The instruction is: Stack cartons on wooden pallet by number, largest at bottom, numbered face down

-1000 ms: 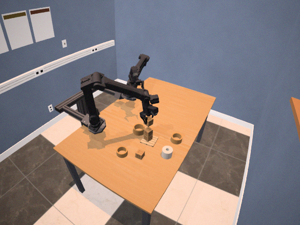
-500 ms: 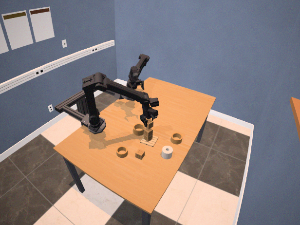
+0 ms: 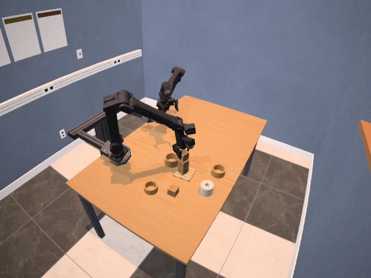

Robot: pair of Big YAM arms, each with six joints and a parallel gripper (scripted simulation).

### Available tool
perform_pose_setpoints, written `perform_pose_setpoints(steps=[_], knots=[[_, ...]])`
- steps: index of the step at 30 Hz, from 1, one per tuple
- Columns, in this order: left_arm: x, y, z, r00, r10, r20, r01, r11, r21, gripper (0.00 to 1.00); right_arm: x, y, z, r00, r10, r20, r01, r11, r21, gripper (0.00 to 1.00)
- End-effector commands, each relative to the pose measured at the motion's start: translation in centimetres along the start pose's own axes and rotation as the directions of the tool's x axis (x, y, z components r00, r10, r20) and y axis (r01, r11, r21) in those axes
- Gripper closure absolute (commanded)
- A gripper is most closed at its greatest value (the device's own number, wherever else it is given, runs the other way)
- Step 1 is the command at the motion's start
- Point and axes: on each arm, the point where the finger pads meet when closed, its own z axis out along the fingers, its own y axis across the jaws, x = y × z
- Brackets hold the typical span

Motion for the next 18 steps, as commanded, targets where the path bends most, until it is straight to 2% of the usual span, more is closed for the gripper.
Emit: perform_pose_setpoints(steps=[1, 18], knots=[[-0.44, 0.06, 0.04, 1.000, -0.006, 0.004, 0.006, 1.000, -0.002, 0.00, -0.17, 0.67, 0.33, 1.000, -0.008, 0.011, 0.008, 1.000, -0.009, 0.50], [-0.44, 0.06, 0.04, 1.000, -0.006, 0.004, 0.006, 1.000, -0.002, 0.00, -0.22, 0.37, 1.26, 1.000, 0.003, 0.007, -0.003, 1.000, -0.004, 0.50]])
